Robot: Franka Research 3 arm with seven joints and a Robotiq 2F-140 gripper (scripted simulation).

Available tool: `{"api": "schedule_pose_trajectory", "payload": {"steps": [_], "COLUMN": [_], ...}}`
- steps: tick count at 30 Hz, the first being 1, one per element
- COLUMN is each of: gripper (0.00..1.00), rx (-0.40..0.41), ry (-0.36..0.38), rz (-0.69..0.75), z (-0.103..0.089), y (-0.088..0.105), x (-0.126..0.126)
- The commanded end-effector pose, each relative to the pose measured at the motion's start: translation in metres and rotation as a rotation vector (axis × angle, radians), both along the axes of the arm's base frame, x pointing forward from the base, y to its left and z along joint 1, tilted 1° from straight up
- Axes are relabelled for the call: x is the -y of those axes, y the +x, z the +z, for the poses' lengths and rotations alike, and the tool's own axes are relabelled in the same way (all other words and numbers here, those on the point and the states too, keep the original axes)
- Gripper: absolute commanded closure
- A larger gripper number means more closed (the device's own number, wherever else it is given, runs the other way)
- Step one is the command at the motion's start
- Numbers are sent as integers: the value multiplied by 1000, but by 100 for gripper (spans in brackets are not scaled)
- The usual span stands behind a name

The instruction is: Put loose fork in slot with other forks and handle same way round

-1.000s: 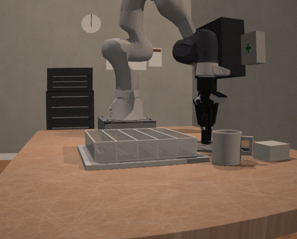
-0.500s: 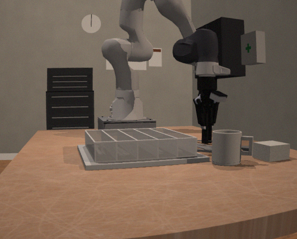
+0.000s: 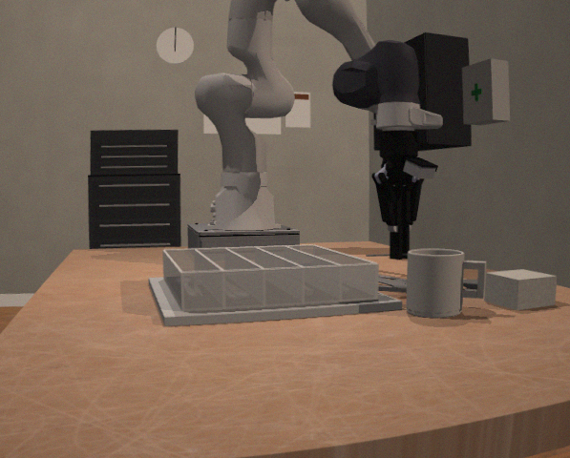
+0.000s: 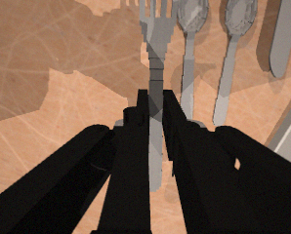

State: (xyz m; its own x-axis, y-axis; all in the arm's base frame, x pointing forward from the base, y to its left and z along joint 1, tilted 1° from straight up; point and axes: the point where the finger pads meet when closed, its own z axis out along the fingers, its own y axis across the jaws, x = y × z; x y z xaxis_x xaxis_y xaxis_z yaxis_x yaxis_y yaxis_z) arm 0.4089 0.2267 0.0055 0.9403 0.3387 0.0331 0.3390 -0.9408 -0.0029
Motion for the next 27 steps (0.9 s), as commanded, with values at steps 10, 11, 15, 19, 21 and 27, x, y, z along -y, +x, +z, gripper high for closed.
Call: {"api": "schedule_pose_trajectory", "payload": {"steps": [10, 11, 15, 19, 21, 27], "gripper": [87, 87, 87, 87, 87, 87], "rx": [-17, -17, -17, -17, -17, -17], "ry": [-6, -6, -6, -6, -6, -6], "rz": [19, 19, 19, 19, 19, 19], "z": [41, 45, 63, 75, 79, 98], "y": [-5, -5, -6, -6, -6, -6], "x": [4, 4, 4, 4, 4, 4]}}
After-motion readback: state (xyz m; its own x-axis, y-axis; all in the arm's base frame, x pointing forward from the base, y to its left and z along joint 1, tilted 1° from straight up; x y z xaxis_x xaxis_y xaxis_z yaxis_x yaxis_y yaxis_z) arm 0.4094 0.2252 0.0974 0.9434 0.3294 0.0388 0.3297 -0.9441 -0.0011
